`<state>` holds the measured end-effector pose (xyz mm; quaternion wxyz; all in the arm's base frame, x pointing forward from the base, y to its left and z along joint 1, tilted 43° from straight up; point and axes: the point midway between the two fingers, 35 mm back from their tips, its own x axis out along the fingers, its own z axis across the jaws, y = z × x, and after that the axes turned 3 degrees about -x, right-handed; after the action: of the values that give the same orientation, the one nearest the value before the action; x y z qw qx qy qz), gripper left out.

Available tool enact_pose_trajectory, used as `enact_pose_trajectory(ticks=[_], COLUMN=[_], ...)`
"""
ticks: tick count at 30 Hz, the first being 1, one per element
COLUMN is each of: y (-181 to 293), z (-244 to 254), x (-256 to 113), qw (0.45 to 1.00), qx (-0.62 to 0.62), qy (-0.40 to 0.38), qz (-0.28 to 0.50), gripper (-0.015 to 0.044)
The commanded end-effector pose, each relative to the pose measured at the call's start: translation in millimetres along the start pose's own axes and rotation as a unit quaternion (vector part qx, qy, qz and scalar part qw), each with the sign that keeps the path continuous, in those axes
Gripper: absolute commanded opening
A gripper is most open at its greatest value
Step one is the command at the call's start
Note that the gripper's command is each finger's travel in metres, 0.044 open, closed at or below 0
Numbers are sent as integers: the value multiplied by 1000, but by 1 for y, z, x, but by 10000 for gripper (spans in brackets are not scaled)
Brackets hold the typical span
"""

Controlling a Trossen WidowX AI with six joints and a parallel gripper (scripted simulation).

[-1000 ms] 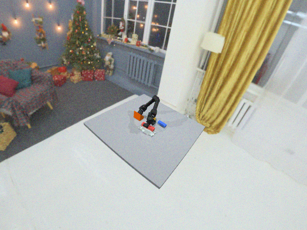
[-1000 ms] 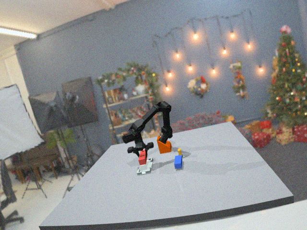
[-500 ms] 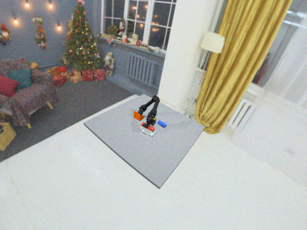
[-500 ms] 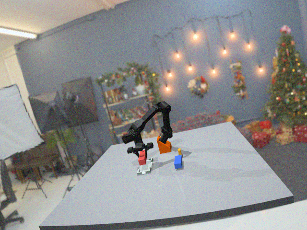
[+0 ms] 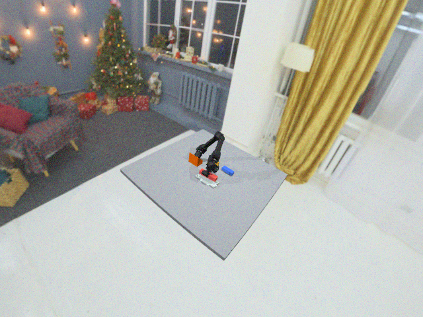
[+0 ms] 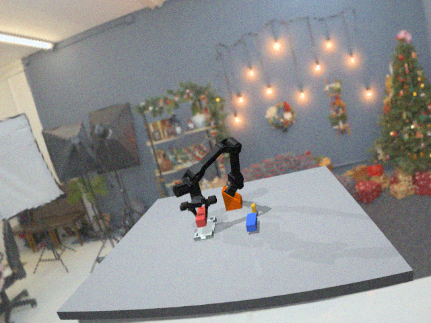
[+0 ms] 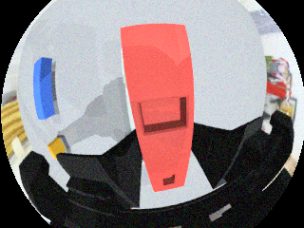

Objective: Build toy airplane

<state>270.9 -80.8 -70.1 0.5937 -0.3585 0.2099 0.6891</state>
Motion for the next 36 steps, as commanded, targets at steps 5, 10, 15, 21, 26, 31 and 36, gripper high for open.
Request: enact_pose_trajectory(ticks=[5, 10, 15, 21, 26, 31, 36], y=[1, 2, 2, 3, 3, 2, 2], z=[-1, -1, -1, -1, -1, -1, -1], x=[13, 21, 29, 38, 39, 37, 37], qw=[1000, 1000, 1000, 1000, 1000, 1000, 1000], qx=[1, 1, 1, 1, 1, -2, -2], qy=[-1, -1, -1, -1, -1, 2, 2], qz=[3, 3, 3, 3, 3, 4, 4], gripper=[195, 195, 195, 195, 195, 175, 83])
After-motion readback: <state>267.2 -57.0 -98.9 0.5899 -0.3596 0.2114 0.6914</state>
